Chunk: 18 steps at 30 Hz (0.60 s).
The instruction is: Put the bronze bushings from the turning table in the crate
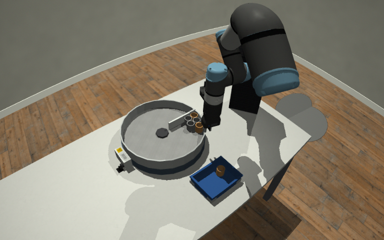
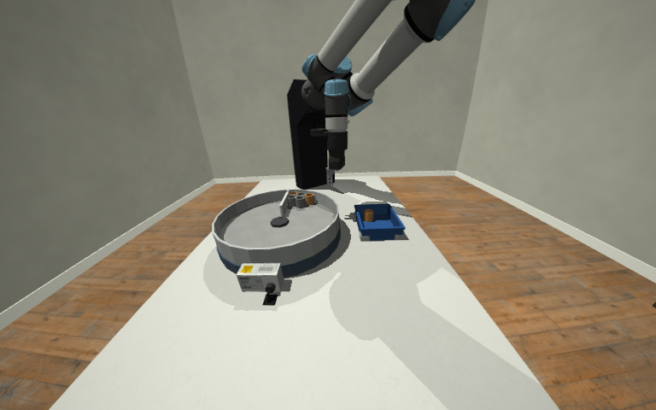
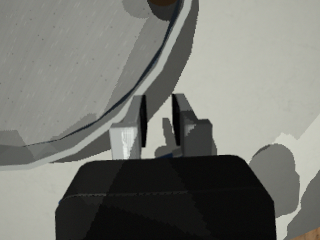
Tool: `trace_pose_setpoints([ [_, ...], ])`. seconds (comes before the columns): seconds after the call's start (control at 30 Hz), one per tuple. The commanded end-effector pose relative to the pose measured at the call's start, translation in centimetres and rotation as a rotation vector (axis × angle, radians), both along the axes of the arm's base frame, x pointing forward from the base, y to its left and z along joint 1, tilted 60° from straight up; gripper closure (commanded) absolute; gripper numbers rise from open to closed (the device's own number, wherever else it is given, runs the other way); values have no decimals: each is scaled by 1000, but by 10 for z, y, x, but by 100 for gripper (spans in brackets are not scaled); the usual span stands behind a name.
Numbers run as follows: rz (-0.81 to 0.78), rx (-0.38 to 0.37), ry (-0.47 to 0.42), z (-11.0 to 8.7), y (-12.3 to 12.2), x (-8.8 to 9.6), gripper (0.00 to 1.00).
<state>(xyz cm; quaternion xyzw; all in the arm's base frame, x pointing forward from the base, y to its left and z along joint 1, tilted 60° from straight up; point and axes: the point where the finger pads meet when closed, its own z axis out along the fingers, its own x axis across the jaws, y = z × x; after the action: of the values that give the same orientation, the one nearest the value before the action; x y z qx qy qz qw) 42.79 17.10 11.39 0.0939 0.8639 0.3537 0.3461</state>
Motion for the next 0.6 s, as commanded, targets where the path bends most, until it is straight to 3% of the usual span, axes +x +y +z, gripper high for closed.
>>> trace_pose_setpoints([
  [0.0,0,0,-1,37,-30,-16,55],
  [0.07,0,0,-1,37,-30,-16,55],
  [0.1,0,0,-1,8,-6,-3,55],
  [0.23,0,0,-1,37,-30,-16,55],
  [0.57,0,0,-1,37,-30,-16,55],
])
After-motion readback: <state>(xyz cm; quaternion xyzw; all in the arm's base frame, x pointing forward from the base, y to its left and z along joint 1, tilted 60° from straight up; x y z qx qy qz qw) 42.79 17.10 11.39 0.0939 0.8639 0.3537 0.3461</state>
